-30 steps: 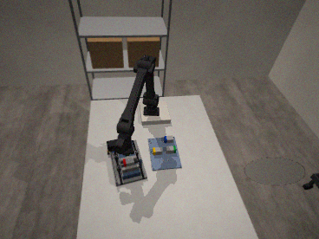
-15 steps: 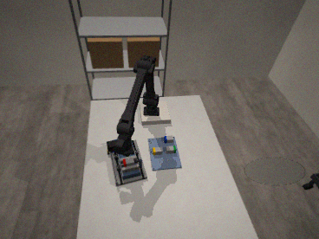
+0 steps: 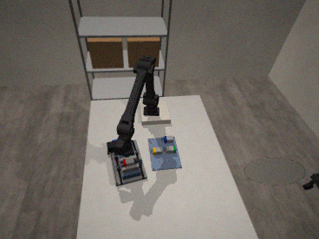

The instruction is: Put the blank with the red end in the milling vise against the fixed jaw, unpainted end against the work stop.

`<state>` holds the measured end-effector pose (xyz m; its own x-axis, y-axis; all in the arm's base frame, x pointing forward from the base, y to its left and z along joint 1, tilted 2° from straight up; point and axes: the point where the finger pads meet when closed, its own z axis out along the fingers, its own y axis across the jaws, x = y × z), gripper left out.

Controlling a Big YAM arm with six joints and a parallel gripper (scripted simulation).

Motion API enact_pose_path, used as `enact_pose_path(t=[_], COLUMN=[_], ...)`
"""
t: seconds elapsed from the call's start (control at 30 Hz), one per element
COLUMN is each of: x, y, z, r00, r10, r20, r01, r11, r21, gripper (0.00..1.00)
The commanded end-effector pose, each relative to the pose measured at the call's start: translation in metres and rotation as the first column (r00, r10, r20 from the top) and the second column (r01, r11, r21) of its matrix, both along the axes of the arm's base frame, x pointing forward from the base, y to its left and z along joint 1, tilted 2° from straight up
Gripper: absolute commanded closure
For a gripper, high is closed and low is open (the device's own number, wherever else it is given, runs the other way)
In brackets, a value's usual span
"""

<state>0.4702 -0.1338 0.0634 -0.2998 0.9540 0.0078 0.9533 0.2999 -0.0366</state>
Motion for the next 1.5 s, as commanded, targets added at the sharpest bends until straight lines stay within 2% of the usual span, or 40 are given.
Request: enact_pose_path(t=[0.0,0.13,0.33,0.53,0.57,1.47], x=[0.009,0.004,0.01,0.006,0.011,0.008], y=[-0.007,-0.006,-0.008,-0.007,-0.008,-0.008], z=[0.007,-0.003,0.0,-0.005,0.0,-0.003], r00=[0.999,1.0,1.0,1.0,0.999,1.0], r10=[-0.01,-0.01,-0.01,-0.01,-0.01,-0.01], r20=[0.034,0.015,0.03,0.018,0.032,0.025], r01=[0.01,0.01,0.01,0.01,0.01,0.01], r11=[1.0,1.0,1.0,1.0,1.0,1.0], r21=[-0.014,-0.008,-0.012,-0.009,-0.013,-0.011], gripper=[1.0,1.0,1.0,1.0,1.0,1.0])
